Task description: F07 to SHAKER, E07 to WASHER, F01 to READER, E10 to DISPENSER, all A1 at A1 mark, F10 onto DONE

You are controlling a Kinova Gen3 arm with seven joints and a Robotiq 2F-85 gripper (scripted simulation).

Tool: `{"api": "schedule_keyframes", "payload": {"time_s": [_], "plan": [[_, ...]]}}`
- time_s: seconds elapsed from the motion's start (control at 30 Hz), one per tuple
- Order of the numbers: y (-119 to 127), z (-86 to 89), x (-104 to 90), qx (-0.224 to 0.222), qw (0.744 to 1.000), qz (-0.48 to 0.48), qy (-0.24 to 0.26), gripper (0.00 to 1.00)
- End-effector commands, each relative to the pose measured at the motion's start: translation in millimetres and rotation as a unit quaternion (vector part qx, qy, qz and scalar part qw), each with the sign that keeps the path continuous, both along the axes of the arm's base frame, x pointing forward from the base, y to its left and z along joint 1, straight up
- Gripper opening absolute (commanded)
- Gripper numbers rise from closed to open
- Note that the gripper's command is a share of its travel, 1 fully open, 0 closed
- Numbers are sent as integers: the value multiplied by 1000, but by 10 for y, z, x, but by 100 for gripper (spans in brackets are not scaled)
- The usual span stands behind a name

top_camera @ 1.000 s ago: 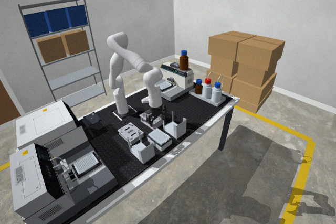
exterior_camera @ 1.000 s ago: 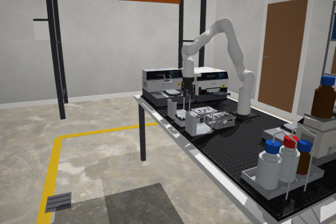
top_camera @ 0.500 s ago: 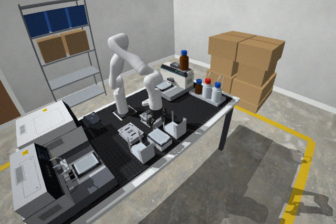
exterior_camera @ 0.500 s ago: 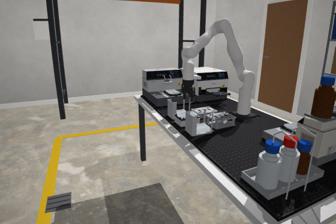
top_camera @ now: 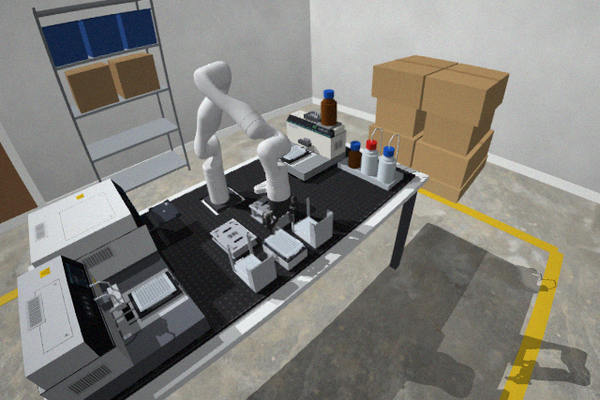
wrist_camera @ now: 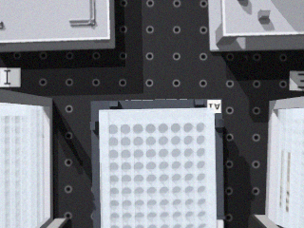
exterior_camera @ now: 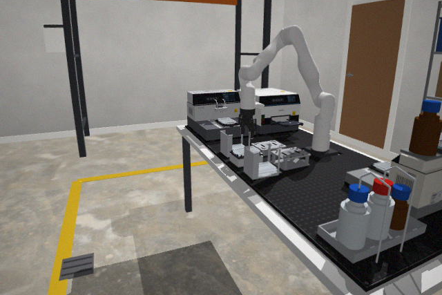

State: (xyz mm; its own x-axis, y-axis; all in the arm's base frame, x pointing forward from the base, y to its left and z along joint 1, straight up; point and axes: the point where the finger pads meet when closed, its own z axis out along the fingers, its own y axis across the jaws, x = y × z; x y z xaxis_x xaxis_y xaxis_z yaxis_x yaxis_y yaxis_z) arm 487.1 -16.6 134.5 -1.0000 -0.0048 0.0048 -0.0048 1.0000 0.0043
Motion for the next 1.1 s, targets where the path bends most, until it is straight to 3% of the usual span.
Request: {"api": "schedule_keyframes", "payload": {"time_s": [0.0,1.07], "plan": [[0,-13,7,0,1000,0,-1,100],[2,-400,5,0,1000,0,-1,100]]}}
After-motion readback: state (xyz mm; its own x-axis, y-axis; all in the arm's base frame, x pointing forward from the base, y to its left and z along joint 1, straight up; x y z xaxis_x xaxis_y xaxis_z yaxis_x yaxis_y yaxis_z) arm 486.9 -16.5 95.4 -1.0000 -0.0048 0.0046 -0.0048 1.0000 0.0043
